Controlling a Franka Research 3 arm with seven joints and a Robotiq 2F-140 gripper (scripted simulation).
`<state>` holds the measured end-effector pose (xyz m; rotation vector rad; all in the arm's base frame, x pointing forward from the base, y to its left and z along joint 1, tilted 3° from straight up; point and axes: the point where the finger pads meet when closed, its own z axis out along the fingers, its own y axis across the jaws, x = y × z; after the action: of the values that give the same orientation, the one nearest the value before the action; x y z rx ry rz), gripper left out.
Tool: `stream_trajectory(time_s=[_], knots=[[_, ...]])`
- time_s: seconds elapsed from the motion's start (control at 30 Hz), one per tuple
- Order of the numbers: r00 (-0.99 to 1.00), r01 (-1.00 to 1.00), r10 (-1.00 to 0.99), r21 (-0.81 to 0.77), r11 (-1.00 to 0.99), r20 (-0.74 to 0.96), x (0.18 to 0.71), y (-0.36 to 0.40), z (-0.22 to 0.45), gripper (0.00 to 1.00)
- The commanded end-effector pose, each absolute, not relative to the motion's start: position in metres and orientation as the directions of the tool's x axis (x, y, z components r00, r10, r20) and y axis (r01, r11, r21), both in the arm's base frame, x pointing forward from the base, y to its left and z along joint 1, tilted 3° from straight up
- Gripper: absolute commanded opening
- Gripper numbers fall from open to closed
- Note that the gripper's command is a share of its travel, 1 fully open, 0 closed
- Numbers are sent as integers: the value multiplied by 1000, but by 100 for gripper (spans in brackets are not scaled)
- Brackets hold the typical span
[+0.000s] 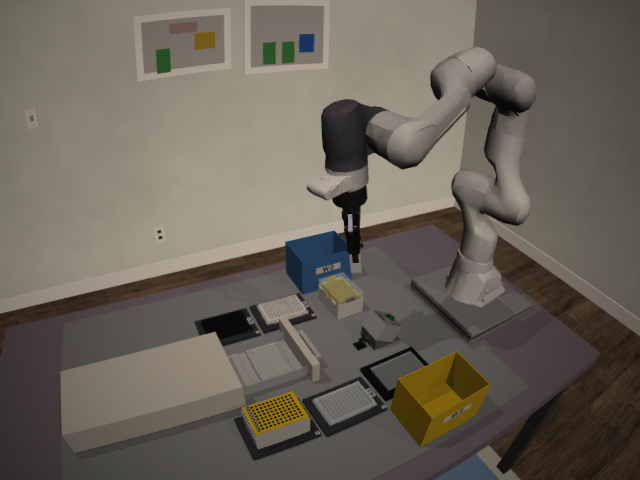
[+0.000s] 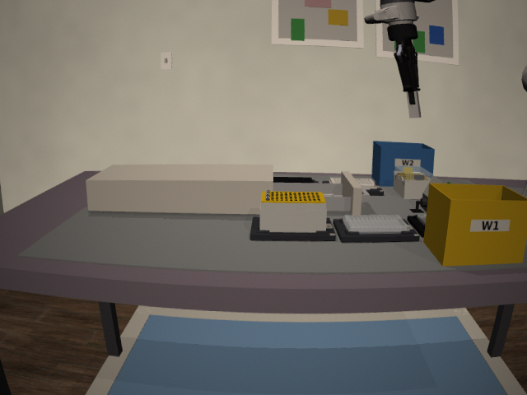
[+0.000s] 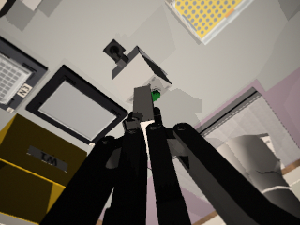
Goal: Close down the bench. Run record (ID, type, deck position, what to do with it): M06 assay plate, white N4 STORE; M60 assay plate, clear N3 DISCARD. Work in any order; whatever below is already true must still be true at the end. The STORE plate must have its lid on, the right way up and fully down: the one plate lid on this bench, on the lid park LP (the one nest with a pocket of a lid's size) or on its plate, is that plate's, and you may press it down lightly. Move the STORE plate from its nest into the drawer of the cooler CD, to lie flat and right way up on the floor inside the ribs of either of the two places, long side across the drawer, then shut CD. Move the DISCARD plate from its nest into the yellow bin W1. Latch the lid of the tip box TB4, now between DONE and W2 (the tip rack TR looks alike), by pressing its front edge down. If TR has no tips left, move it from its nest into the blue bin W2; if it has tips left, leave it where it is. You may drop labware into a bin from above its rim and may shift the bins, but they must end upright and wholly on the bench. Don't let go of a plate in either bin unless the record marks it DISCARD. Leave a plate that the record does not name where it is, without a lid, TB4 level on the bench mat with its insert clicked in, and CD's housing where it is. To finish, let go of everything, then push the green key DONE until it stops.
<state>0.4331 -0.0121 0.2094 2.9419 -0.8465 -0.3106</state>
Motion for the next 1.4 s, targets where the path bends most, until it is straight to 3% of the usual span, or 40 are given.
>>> stream_trajectory(time_s=[0.0, 0.77, 1.37], knots=[[905, -385, -392, 72, -920, -164, 446, -10, 209, 0], [999, 15, 16, -12, -1000, -46, 508, 5, 203, 0], [999, 15, 16, -12, -1000, -46, 510, 5, 203, 0]])
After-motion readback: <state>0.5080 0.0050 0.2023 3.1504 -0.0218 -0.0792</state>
